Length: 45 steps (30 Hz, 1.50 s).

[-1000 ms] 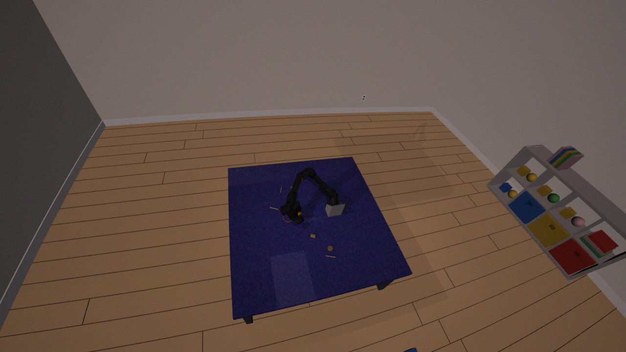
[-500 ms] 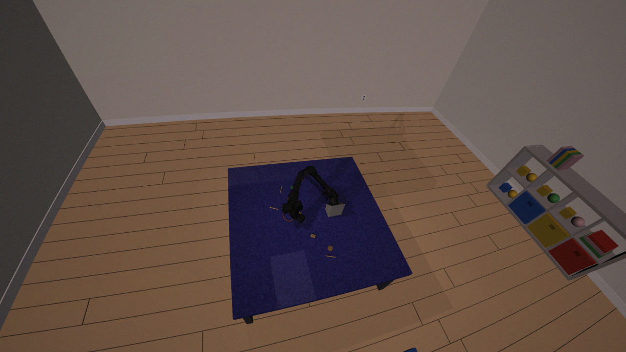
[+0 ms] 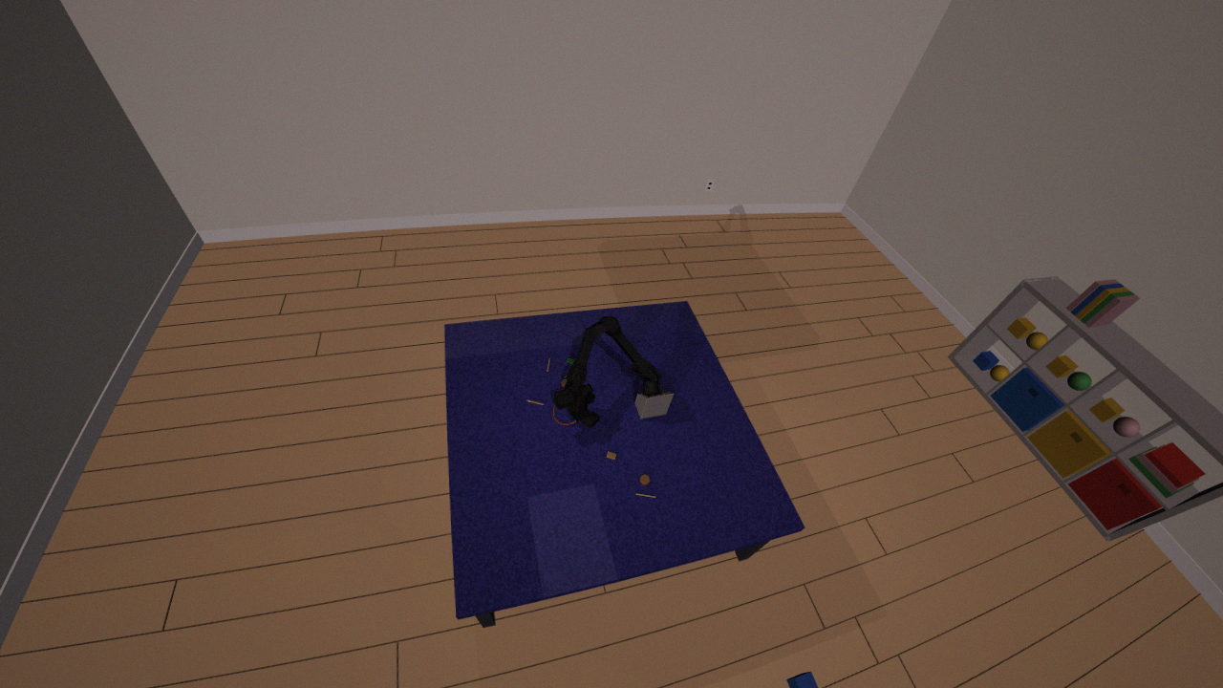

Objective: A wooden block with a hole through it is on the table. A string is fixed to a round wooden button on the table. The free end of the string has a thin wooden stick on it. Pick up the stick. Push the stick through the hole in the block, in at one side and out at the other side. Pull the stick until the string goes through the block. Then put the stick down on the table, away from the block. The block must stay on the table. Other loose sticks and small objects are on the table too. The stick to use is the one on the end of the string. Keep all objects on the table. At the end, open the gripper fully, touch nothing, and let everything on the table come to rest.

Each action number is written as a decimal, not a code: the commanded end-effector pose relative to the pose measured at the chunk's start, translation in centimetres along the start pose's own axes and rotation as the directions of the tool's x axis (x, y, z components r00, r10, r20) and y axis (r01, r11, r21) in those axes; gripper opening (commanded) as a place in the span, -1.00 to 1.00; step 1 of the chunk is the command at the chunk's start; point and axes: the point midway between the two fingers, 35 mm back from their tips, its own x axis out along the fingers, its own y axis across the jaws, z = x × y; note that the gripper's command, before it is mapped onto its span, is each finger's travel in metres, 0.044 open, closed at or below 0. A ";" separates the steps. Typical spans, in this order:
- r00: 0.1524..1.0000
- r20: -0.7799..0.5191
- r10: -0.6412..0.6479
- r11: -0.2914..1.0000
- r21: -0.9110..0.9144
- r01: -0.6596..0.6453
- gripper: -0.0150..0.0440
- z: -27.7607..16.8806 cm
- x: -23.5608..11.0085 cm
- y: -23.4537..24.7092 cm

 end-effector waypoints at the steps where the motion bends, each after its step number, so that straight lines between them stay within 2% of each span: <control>1: 1.000 0.004 0.002 1.000 -0.008 -0.002 -0.49 0.6 0.1 0.0; 14: 1.000 0.004 0.002 1.000 -0.008 -0.002 -0.49 2.1 0.1 -0.1; 18: 1.000 0.001 0.000 1.000 -0.001 0.000 -0.14 1.8 0.0 0.0; 21: 1.000 0.000 -0.001 1.000 -0.001 0.001 -0.08 1.8 -0.3 0.0; 27: 1.000 0.000 -0.004 1.000 -0.002 0.004 -0.08 1.5 -7.8 -0.1; 33: 1.000 -0.019 0.006 1.000 -0.023 -0.007 -0.08 1.2 -7.9 0.0; 36: 1.000 -0.015 0.006 0.969 -0.245 -0.010 -0.08 1.6 -7.9 0.0; 39: 1.000 -0.012 0.006 0.857 -0.515 -0.011 -0.08 2.2 -7.9 0.0; 42: 1.000 -0.008 0.006 0.671 -0.742 -0.010 -0.08 2.7 -8.0 0.0; 45: 1.000 -0.003 0.005 0.428 -0.904 -0.005 -0.08 3.2 -7.9 0.0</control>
